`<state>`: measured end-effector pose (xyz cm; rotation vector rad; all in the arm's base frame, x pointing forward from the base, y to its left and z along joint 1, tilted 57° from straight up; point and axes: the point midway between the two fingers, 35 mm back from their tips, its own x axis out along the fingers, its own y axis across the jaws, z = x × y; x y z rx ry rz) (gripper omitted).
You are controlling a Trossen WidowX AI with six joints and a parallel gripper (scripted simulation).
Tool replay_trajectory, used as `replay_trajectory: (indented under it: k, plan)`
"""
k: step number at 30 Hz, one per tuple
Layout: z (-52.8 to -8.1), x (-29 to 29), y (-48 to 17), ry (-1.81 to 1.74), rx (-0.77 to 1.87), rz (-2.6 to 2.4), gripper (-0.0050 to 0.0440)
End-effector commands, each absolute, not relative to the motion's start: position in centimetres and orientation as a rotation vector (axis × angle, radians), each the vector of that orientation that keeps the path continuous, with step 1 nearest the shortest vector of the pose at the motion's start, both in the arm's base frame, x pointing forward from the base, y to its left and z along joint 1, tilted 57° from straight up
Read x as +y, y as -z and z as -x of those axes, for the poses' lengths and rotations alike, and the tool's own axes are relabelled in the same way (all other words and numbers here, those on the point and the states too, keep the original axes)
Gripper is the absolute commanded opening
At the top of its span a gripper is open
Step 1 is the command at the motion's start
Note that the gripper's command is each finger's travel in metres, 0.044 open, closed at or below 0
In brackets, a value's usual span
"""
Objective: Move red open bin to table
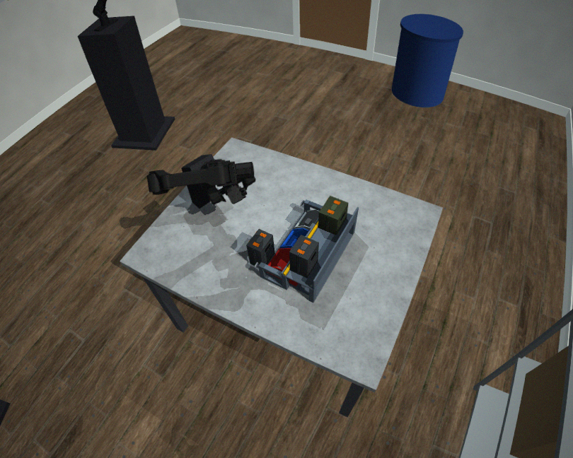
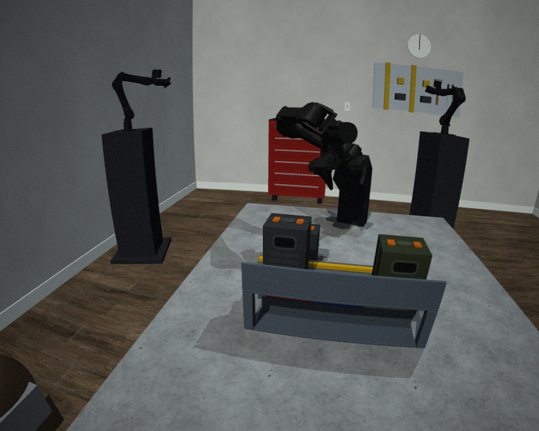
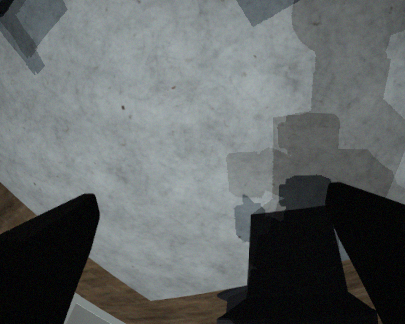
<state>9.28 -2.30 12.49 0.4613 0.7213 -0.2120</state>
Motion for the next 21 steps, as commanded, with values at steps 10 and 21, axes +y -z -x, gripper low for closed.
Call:
replay_trajectory:
  k: [10,21]
  plan:
    - [-8.8,-1.9,-11.7,0.234,0.7,-0.509,0.044]
    - [-7.1,-0.5,-8.0,0.33,0.621,-0.684,0.044]
